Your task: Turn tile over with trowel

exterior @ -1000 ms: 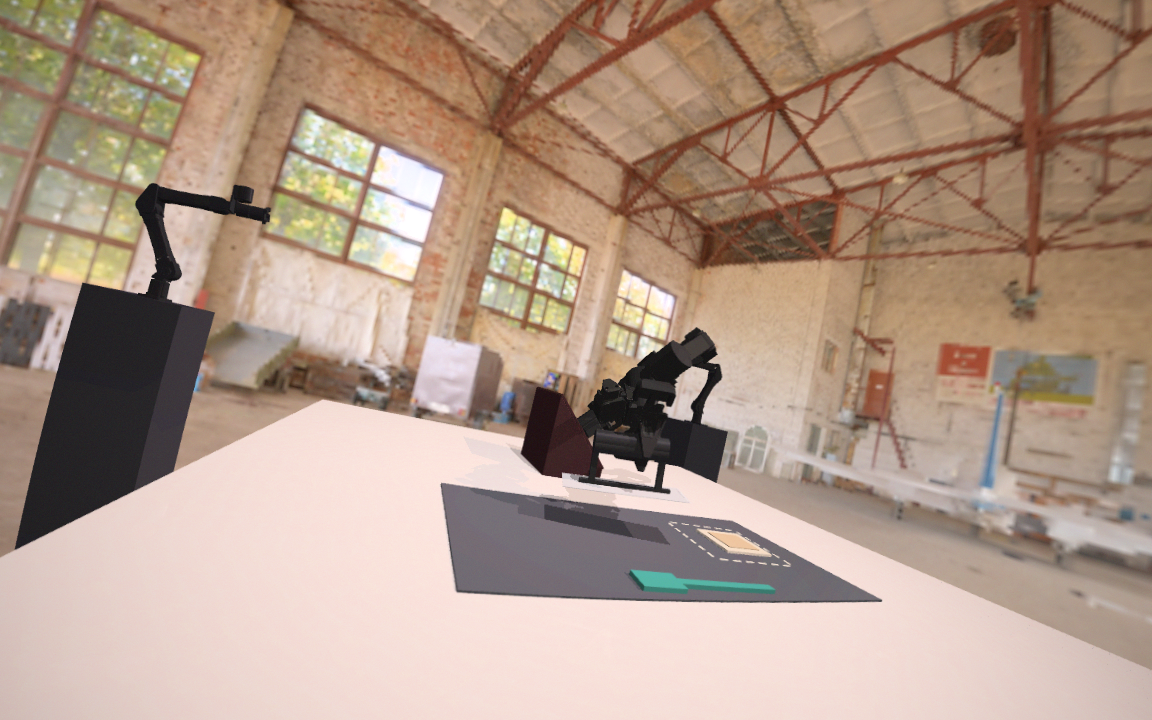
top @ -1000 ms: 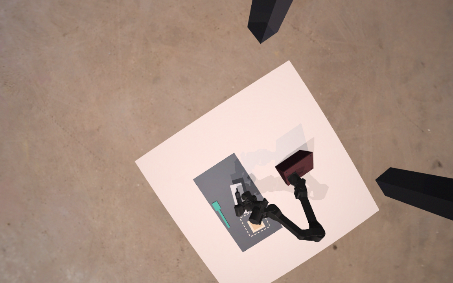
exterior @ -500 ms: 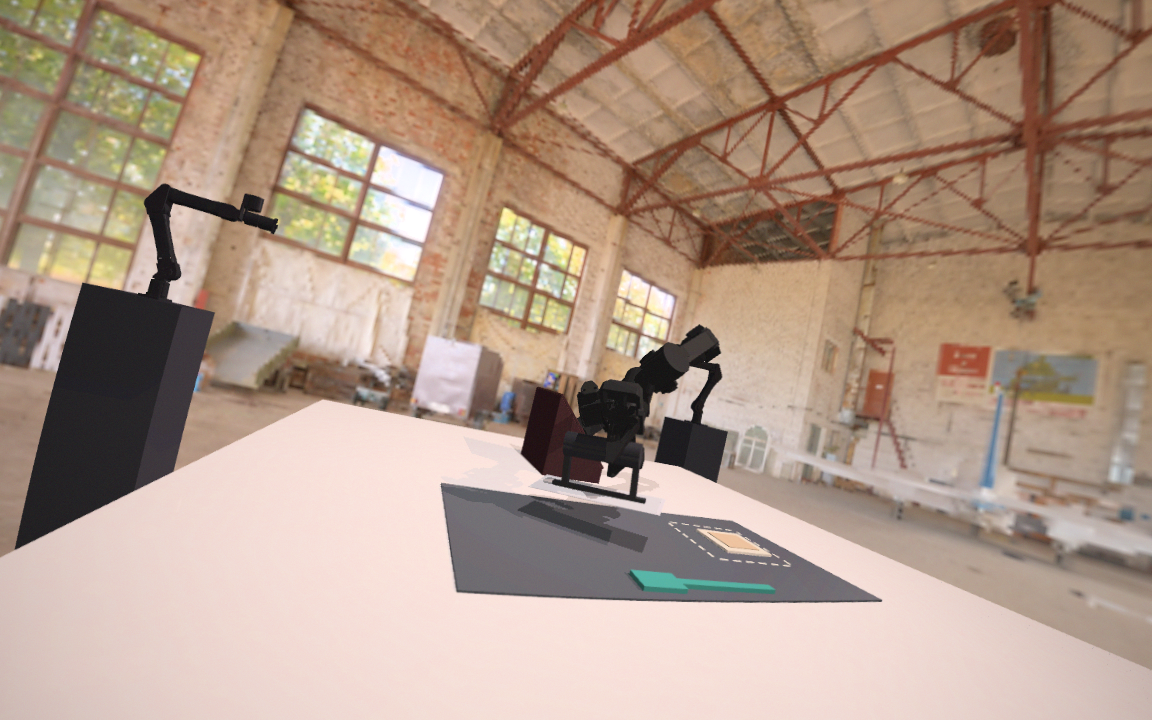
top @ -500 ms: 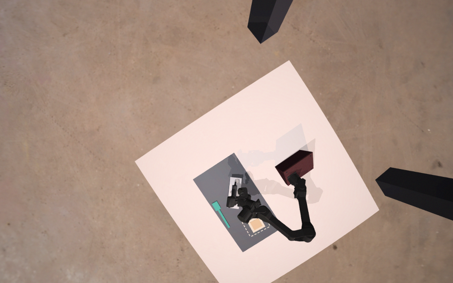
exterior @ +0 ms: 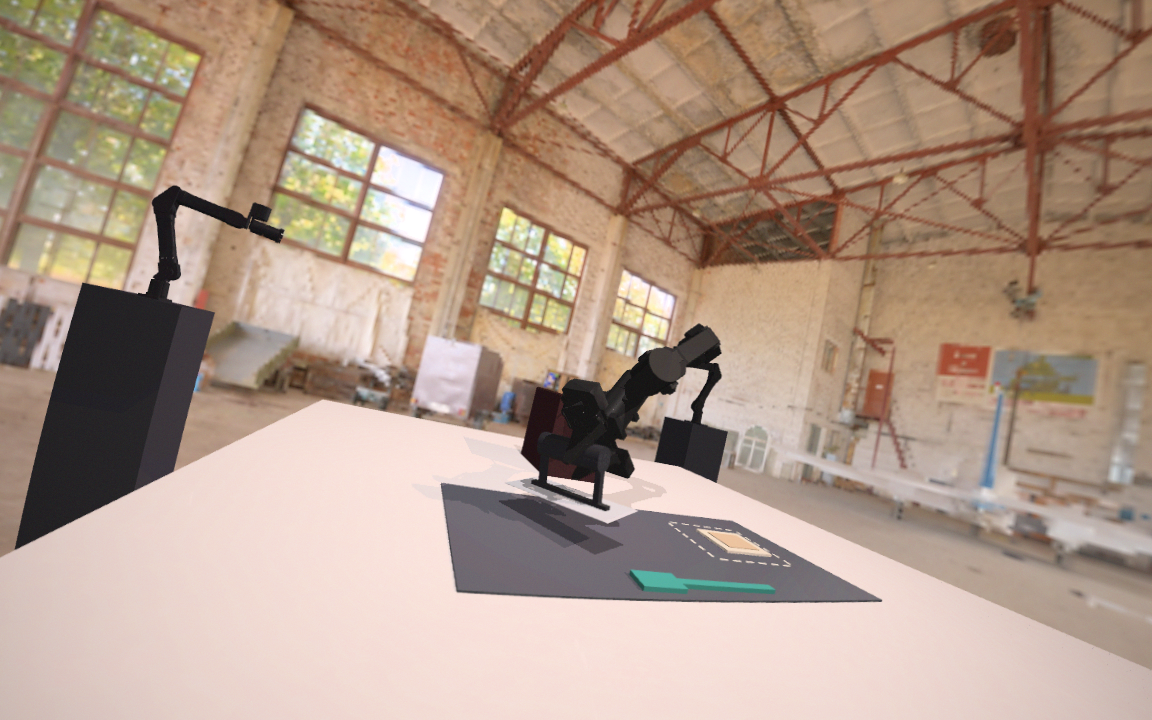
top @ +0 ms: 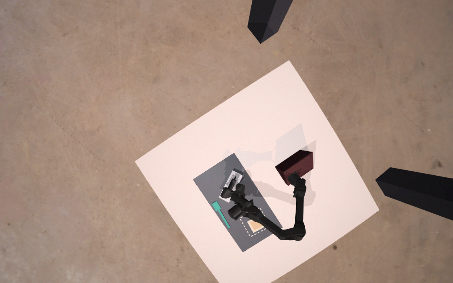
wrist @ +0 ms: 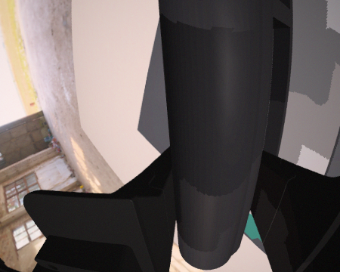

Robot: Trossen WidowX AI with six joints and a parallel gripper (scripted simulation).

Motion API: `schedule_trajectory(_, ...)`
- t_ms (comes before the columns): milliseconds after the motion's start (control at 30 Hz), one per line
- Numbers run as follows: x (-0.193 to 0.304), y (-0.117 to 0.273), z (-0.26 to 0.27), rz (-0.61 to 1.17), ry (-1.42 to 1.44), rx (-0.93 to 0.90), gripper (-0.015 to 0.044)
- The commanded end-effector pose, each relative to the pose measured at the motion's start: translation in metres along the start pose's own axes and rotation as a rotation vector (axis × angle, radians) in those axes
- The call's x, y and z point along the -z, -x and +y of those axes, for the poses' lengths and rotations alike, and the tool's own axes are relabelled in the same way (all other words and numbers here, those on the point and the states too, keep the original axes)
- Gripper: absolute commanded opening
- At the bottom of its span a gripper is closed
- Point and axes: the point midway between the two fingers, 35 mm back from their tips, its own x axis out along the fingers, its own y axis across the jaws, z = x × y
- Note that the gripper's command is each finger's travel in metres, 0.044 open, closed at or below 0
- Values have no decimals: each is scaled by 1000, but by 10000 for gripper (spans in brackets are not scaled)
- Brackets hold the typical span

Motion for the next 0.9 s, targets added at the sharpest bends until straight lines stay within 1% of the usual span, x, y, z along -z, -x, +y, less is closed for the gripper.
schedule_trajectory(0, -5, -7, 14, -72, -81, -31, 0)
schedule_trajectory(733, -54, -43, 42, -457, -400, -153, 0)
schedule_trajectory(867, -58, -45, 44, -483, -418, -165, 0)
